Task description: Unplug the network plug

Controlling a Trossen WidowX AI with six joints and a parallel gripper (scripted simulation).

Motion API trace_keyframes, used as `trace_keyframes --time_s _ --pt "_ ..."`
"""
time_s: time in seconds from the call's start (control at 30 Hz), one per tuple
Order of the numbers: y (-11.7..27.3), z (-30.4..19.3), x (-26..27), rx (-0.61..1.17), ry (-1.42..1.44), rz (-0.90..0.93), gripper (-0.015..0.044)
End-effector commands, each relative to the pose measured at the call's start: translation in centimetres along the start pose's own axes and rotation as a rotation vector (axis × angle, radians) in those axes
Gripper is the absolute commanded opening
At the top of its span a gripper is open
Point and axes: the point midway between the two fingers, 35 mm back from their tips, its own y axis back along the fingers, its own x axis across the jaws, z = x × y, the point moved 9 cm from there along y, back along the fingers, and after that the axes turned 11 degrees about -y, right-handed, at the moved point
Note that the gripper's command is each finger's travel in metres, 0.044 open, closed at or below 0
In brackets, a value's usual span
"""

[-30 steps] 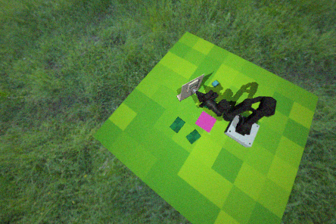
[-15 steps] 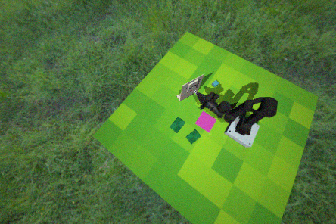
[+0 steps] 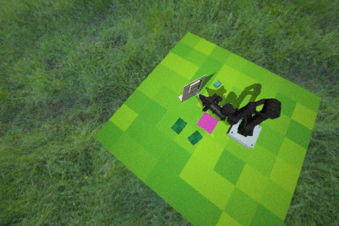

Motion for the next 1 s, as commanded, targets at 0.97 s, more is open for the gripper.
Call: trace_keyframes --time_s 0.97 --pt "1.2 -1.0 1.6 -0.001 0.0 0.0 0.0"
